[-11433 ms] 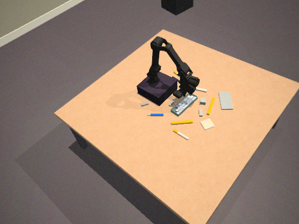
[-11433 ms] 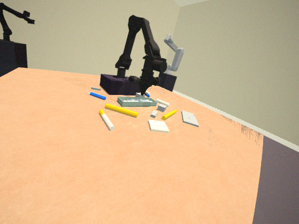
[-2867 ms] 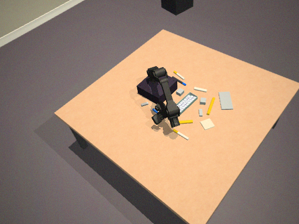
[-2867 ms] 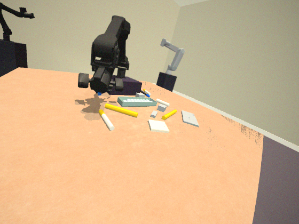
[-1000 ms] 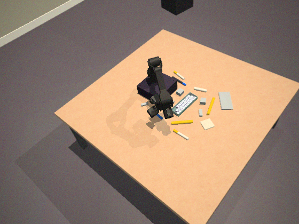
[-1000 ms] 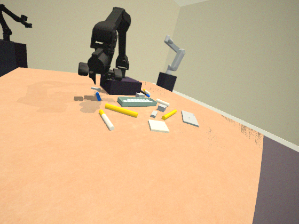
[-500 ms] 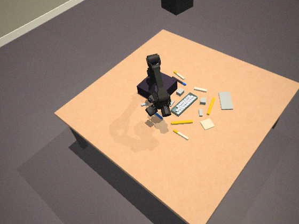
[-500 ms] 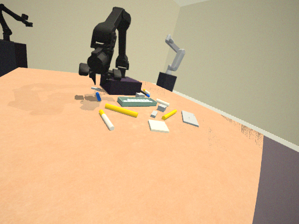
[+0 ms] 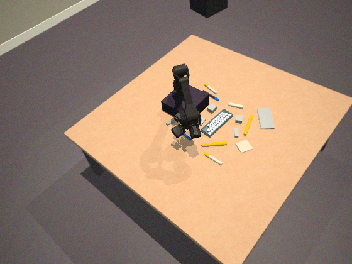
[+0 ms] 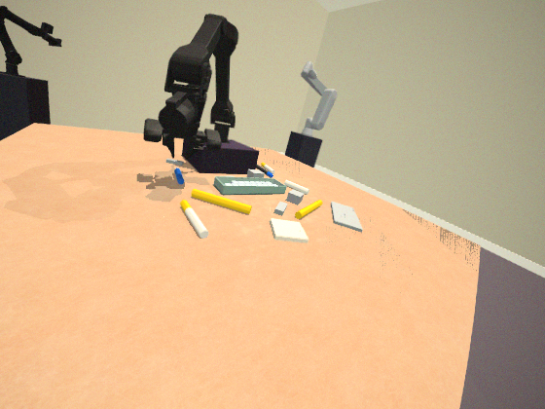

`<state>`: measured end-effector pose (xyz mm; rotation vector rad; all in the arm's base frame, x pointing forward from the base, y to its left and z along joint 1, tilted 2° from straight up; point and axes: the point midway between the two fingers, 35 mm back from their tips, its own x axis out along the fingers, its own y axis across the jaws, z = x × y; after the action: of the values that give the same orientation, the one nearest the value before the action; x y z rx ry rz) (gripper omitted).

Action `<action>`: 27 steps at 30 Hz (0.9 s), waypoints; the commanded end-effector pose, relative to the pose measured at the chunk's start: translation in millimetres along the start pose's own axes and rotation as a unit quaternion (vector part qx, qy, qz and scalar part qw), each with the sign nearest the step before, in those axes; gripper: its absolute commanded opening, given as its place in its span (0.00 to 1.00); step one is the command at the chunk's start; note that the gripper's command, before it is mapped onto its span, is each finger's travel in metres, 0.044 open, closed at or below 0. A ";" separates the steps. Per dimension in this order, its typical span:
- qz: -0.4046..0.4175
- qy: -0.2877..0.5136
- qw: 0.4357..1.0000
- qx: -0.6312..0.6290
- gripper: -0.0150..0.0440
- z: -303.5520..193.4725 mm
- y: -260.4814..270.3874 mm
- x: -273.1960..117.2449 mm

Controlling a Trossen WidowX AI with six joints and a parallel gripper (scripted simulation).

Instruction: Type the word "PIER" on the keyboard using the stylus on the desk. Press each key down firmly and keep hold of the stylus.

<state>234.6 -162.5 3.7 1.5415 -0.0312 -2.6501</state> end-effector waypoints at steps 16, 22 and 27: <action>-0.002 -0.001 1.000 -0.004 0.51 -6.7 -1.7 11.0; -0.002 -0.001 1.000 -0.004 0.51 -8.5 -0.8 14.0; -0.002 -0.001 1.000 -0.004 0.51 -9.8 -1.1 16.7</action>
<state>235.8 -163.3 -12.0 1.5433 -0.0313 -2.6487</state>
